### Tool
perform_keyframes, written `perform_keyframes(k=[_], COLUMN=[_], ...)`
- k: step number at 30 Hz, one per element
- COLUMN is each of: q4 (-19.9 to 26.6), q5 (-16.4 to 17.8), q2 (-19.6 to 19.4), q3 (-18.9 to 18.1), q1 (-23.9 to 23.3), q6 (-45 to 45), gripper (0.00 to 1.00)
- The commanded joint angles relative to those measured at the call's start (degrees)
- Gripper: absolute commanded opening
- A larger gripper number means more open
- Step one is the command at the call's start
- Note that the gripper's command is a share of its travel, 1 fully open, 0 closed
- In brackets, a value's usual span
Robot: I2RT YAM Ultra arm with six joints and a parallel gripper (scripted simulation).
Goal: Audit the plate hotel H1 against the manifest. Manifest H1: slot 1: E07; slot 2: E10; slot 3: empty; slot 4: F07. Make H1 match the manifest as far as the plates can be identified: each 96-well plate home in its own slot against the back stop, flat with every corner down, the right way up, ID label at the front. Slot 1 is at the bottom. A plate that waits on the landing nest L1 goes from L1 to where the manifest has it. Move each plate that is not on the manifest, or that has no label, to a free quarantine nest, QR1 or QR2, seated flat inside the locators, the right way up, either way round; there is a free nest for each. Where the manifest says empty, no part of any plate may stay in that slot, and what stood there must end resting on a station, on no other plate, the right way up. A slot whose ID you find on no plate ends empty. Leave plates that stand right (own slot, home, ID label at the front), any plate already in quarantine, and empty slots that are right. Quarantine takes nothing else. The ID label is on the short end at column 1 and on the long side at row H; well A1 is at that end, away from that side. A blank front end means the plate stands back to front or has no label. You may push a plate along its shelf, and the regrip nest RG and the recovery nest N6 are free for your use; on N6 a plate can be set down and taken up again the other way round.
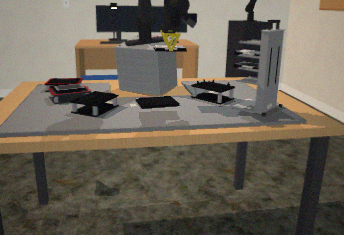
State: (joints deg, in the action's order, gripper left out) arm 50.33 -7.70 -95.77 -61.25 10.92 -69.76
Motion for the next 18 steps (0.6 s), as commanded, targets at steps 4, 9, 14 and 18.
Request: perform_keyframes(k=[4, 9, 14, 18], q4=[1.09, 1.23, 1.5, 1.78], q5=[-0.44, -0.62, -0.82, -1.11], q2=[-1.56, -2.41, -3.67, -5.27], q3=[-3.31, -4.04, -5.43, -6.71], q1=[4.0, 5.82, 8.74, 10.99], q6=[11.82, 16.51, 24.22, 29.82], gripper=[0.86, 0.86, 0.86, 0.86])
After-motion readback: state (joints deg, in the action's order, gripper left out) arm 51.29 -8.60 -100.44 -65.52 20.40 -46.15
